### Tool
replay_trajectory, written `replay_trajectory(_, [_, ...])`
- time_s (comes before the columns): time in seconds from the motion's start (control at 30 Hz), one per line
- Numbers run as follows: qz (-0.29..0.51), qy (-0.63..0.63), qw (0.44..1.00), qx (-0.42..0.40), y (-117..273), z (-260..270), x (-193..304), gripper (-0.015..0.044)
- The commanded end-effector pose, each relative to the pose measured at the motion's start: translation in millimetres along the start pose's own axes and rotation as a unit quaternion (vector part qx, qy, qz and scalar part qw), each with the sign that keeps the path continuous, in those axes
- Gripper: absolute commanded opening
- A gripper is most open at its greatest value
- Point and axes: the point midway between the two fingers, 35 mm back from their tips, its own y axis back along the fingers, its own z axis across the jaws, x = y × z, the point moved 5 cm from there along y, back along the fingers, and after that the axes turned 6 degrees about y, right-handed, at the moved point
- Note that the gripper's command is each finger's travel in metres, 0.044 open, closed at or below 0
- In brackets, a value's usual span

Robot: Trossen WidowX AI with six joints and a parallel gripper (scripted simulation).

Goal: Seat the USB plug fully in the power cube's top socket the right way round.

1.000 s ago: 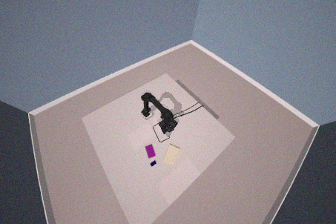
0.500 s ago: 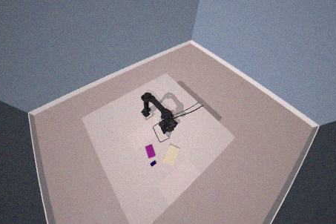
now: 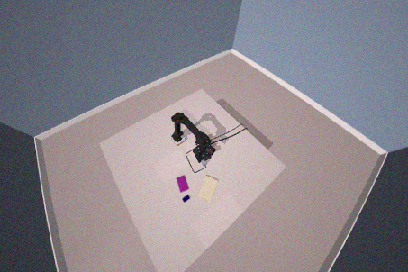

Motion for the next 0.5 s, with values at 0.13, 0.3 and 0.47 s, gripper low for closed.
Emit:
replay_trajectory(0.13, [0.002,-0.001,1.0,0.0,-1.2,0.3,0.5,0.0])
replay_trajectory(0.3, [0.002,-0.001,1.0,0.0,-1.8,0.3,0.5,0.0])
replay_trajectory(0.47, [0.002,-0.001,1.0,0.0,-2.4,0.3,0.5,0.0])
